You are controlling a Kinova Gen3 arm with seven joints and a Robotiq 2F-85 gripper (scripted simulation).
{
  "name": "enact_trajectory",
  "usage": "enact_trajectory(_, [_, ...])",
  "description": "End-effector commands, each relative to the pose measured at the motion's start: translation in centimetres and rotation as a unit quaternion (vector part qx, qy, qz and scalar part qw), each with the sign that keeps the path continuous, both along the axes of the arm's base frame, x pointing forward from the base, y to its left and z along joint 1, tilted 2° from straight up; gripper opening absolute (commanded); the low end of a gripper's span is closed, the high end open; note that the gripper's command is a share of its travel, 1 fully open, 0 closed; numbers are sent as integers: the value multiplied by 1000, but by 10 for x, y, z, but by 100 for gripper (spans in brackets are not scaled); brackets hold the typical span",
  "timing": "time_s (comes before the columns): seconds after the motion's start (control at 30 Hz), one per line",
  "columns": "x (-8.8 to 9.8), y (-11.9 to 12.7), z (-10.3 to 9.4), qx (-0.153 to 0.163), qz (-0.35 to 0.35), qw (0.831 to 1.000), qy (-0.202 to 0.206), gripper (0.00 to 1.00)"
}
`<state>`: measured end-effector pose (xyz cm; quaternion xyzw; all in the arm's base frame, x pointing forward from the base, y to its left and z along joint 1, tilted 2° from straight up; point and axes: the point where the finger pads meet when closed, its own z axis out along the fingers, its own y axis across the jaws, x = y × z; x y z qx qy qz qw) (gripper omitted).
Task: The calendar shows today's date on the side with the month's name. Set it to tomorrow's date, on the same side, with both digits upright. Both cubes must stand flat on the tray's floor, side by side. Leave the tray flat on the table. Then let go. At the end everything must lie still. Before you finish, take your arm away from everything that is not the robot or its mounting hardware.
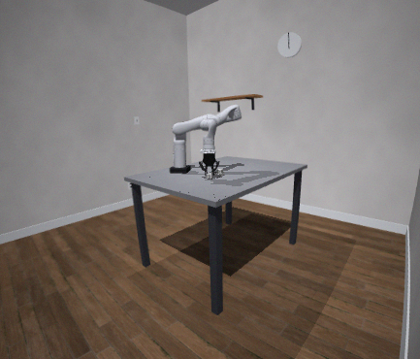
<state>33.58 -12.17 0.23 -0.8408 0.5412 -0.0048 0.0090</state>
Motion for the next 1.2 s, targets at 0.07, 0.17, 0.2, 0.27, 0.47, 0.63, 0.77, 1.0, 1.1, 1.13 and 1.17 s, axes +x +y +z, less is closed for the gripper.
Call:
enact_trajectory(0.07, [2, 0, 18, 0, 0, 1000, -4, 28])
enact_trajectory(0.17, [2, 0, 35, 0, 0, 1000, -4, 28])
enact_trajectory(0.2, [2, 0, 35, 0, 0, 1000, -4, 28])
enact_trajectory(0.27, [1, 0, 41, 0, 0, 1000, -4, 28])
enact_trajectory(0.47, [0, 0, 77, 0, 0, 1000, -4, 28])
enact_trajectory(0.63, [0, -1, 94, 0, 0, 1000, -4, 28])
enact_trajectory(0.77, [0, -1, 96, 0, 0, 1000, -4, 28])
enact_trajectory(1.0, [0, -1, 96, 0, 0, 1000, -4, 28])
enact_trajectory(1.1, [0, -1, 96, 0, 1, 1000, -4, 28])
enact_trajectory(1.13, [0, -1, 96, 0, 1, 1000, -4, 28])
enact_trajectory(1.17, [0, -1, 96, 0, 1, 1000, -4, 28])
